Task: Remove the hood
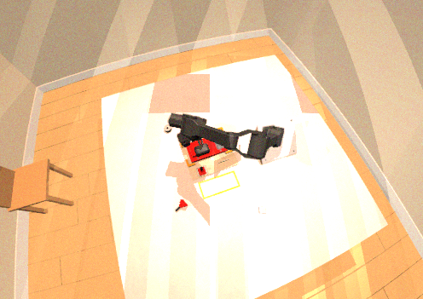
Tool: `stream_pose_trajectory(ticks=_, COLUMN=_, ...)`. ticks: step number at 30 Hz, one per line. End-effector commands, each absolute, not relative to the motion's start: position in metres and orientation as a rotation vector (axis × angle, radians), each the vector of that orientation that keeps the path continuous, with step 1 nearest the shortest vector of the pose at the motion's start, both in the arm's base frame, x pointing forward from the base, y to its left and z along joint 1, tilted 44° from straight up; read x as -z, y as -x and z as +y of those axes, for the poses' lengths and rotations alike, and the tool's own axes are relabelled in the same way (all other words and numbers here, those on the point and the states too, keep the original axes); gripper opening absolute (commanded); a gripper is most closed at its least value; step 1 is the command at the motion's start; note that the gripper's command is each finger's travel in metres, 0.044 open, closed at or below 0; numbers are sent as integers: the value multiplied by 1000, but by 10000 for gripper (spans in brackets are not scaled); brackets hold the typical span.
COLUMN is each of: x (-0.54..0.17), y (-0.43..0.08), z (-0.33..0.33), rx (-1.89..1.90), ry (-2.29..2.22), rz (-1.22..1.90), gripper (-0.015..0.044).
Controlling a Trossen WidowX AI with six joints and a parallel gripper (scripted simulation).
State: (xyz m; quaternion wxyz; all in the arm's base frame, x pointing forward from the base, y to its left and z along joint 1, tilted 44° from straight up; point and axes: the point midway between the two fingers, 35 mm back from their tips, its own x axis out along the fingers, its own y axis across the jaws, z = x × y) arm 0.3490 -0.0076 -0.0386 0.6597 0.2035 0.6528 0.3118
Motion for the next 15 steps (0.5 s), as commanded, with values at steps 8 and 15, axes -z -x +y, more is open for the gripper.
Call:
stream_pose_trajectory(ticks=8, x=46, y=-347, z=0, rx=-706, ry=-472, rz=1481, gripper=440)
stream_pose_trajectory(ticks=15, x=51, y=-346, z=4, rx=-706, ry=-472, rz=1481, gripper=440)
